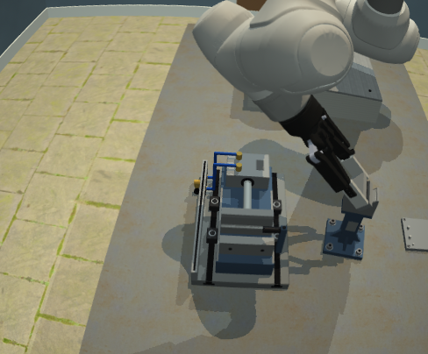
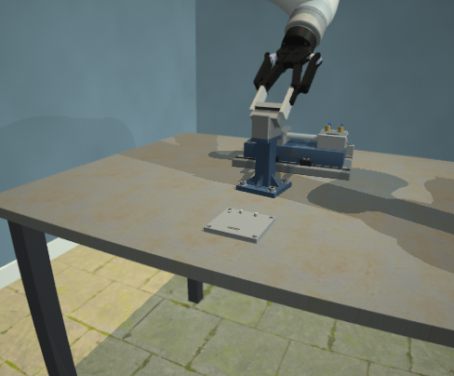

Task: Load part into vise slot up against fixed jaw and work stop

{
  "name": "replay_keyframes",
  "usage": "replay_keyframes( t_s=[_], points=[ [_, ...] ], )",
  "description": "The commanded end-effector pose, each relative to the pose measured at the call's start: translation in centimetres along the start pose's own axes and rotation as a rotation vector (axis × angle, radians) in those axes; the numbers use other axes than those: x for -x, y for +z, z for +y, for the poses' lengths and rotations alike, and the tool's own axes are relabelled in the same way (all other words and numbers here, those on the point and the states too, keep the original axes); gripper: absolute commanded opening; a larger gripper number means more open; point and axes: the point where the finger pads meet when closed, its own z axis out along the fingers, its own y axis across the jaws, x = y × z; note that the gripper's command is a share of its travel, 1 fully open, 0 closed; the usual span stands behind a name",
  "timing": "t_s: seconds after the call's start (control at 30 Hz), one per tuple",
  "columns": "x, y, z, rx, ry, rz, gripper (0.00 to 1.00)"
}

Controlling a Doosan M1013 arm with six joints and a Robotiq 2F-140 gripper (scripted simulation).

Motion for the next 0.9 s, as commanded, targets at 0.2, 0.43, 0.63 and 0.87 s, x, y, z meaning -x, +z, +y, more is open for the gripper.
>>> replay_keyframes(
  t_s=[0.2,0.43,0.63,0.87],
  points=[
    [0.05,0.24,-0.10,-0.001,-0.002,0.001,0.00],
    [0.05,0.24,-0.10,-0.001,-0.002,0.001,0.00],
    [0.05,0.24,-0.10,-0.001,-0.002,0.001,0.00],
    [0.05,0.24,-0.10,-0.001,-0.002,0.001,0.51]
  ],
)
